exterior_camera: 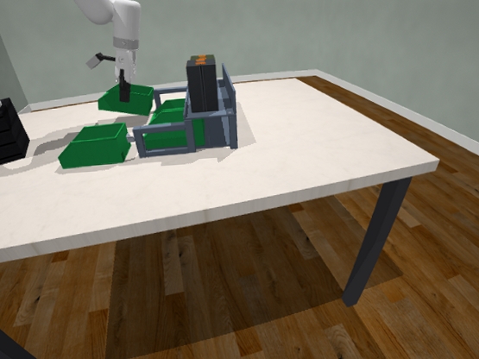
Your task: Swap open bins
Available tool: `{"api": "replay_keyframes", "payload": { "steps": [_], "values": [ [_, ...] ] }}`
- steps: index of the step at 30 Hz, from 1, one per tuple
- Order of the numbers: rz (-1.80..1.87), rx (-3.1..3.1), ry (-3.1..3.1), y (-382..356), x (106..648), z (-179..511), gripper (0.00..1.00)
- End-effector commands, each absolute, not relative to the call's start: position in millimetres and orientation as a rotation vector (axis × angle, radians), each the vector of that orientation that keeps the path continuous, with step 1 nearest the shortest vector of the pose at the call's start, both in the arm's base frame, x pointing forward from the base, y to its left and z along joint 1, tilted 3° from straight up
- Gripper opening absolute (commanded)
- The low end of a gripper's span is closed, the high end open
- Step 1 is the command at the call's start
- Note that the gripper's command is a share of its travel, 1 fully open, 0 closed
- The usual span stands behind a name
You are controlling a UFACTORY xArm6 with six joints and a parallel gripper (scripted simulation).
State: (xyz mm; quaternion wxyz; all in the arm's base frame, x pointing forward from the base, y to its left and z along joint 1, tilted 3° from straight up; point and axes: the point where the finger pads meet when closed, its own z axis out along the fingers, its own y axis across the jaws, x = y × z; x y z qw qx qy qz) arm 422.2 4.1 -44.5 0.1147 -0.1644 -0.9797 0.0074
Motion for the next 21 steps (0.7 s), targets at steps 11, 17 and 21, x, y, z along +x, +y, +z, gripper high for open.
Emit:
{"api": "replay_keyframes", "payload": {
  "steps": [11,17,21],
  "values": [
    [0.021,-0.482,-2.875,1.0,433.3,-43.1,0.0],
    [0.021,-0.482,-2.875,-1.0,439.2,-43.0,0.0],
    [0.021,-0.482,-2.875,-2.4,443.4,-43.0,0.0]
  ]
}}
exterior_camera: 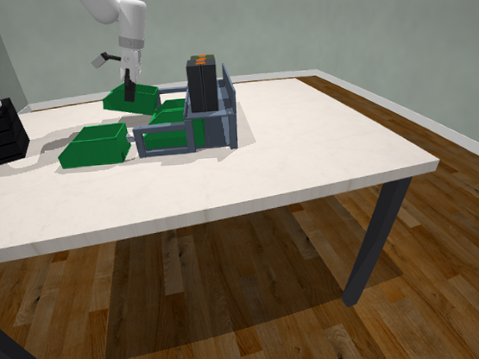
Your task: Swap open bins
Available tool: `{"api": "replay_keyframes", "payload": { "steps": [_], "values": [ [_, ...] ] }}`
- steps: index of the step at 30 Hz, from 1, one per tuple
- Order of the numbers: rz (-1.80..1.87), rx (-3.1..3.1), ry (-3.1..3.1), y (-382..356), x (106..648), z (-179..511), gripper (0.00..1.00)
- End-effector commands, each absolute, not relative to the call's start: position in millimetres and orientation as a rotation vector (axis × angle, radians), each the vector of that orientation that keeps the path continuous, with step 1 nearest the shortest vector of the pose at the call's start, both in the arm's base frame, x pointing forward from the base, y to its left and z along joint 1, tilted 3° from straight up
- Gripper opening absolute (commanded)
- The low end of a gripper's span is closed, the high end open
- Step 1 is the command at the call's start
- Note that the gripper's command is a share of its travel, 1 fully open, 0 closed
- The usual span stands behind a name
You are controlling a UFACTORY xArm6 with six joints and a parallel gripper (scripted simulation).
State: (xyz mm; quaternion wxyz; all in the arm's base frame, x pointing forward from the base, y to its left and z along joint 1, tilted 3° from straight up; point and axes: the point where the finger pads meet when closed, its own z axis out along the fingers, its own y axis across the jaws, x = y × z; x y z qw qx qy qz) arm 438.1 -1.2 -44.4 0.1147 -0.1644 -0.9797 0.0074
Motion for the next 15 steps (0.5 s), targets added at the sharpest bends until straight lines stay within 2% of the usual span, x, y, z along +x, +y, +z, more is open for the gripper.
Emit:
{"api": "replay_keyframes", "payload": {
  "steps": [1,15],
  "values": [
    [0.021,-0.482,-2.875,-2.8,444.5,-43.0,0.0],
    [0.021,-0.482,-2.875,-7.5,458.4,-42.8,0.0]
  ]
}}
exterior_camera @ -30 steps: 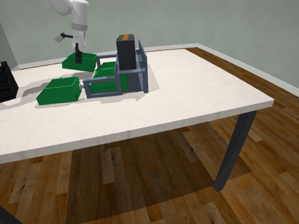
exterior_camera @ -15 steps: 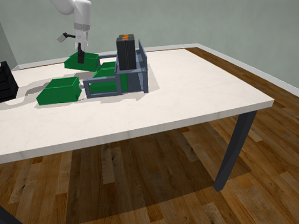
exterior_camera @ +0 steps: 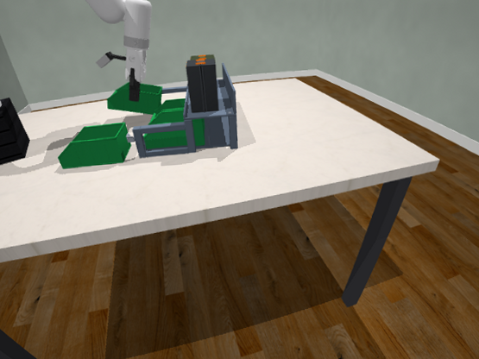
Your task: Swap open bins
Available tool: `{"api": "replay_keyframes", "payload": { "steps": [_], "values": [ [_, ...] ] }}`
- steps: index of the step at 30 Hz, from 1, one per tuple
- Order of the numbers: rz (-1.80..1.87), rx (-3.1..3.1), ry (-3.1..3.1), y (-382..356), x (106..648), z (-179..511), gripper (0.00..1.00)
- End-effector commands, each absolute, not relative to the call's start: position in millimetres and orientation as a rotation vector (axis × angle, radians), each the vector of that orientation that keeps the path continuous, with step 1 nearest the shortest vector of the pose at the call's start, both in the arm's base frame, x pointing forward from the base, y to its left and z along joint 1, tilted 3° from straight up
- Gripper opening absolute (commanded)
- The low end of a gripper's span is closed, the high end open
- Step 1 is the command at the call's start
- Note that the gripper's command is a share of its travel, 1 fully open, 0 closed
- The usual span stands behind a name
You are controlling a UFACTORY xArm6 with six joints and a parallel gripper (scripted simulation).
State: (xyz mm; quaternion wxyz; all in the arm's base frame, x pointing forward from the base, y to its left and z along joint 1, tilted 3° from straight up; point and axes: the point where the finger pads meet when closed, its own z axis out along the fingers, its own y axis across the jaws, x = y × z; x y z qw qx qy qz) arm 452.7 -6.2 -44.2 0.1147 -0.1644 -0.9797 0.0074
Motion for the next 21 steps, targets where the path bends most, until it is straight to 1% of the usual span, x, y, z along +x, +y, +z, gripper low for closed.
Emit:
{"api": "replay_keyframes", "payload": {
  "steps": [1,21],
  "values": [
    [0.021,-0.482,-2.875,-7.9,459.6,-42.8,0.0],
    [0.021,-0.482,-2.875,-14.8,480.1,-42.5,0.0]
  ]
}}
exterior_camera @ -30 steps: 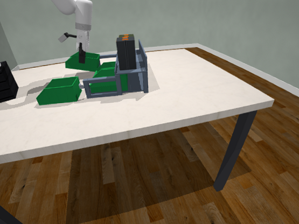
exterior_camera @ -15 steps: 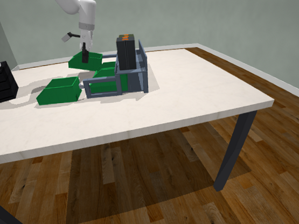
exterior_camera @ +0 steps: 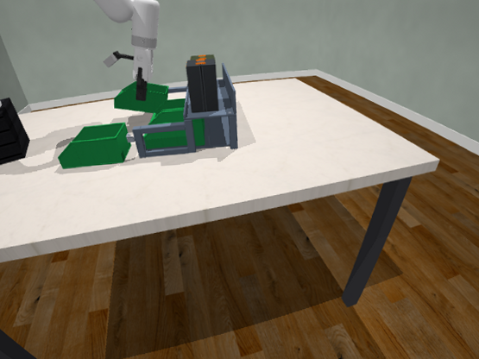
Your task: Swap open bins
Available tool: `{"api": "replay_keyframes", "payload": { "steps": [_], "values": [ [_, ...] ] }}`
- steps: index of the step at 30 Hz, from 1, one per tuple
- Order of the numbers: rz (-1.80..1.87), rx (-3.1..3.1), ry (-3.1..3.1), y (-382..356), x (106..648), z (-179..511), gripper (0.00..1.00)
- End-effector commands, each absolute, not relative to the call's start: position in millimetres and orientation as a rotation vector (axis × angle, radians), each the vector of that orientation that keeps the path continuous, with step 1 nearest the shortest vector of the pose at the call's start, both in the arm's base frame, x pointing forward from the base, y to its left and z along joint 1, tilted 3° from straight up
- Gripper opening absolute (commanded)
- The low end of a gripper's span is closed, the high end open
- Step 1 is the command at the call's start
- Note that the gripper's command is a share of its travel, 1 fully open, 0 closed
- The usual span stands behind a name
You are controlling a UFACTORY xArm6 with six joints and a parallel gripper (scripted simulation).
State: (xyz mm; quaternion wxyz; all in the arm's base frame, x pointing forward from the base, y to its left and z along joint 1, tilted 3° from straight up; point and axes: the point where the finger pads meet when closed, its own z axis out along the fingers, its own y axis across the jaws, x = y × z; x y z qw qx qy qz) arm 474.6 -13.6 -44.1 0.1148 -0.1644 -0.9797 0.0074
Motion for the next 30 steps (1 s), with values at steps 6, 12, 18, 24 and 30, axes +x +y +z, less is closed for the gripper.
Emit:
{"api": "replay_keyframes", "payload": {
  "steps": [6,12,18,24,30],
  "values": [
    [0.021,-0.482,-2.875,-16.2,484.2,-42.4,0.0],
    [0.021,-0.482,-2.875,-18.0,489.7,-42.3,0.0],
    [0.021,-0.482,-2.875,-19.4,493.7,-42.3,0.0],
    [0.021,-0.482,-2.875,-20.6,497.2,-42.2,0.0],
    [0.021,-0.482,-2.875,-21.7,500.6,-42.2,0.0]
  ]
}}
